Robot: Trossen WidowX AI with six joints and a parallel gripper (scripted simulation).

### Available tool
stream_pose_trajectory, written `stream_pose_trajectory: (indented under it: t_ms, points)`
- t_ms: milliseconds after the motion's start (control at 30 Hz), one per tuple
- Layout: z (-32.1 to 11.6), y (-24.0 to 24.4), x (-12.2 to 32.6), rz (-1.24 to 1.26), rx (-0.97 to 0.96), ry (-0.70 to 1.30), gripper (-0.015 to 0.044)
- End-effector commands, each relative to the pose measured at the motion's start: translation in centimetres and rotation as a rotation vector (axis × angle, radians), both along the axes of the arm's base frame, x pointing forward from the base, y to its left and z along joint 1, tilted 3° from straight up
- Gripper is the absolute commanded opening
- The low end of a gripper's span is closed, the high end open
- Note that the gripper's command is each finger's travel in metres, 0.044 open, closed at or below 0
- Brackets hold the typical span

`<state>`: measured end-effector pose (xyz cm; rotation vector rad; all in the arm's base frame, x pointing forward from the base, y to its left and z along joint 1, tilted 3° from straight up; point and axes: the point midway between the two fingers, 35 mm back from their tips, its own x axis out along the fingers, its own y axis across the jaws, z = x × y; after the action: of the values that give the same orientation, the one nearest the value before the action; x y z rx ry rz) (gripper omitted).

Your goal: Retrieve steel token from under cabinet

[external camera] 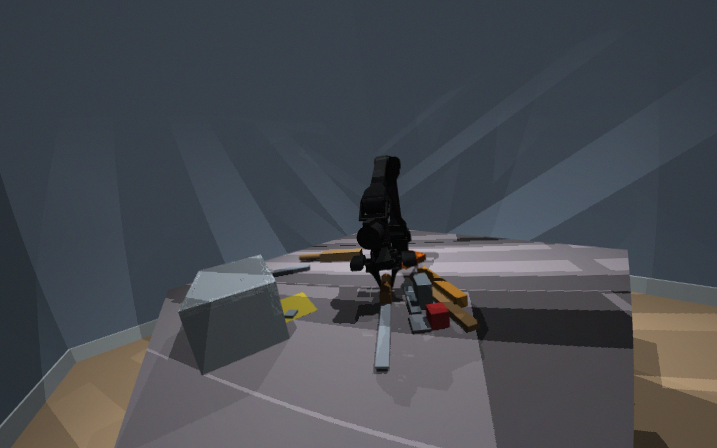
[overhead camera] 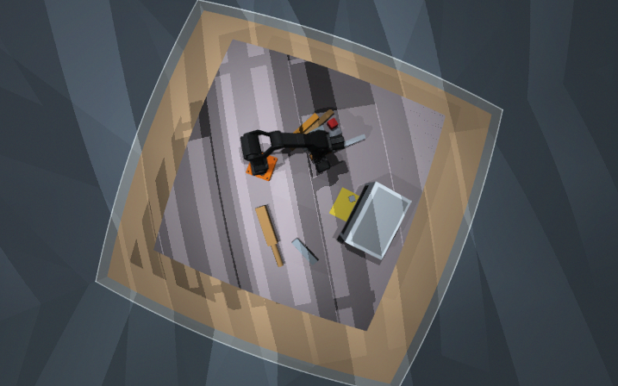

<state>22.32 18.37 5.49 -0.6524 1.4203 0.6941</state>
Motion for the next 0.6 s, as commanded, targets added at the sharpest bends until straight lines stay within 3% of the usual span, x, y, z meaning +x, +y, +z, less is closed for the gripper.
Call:
stream_pose_trajectory:
  t_ms: [0,567]
  points:
    - [0.5,0.9,0.4,-0.003,0.012,-0.018,0.0]
    - [0.6,2.8,0.4,-0.003,0.014,-0.018,0.0]
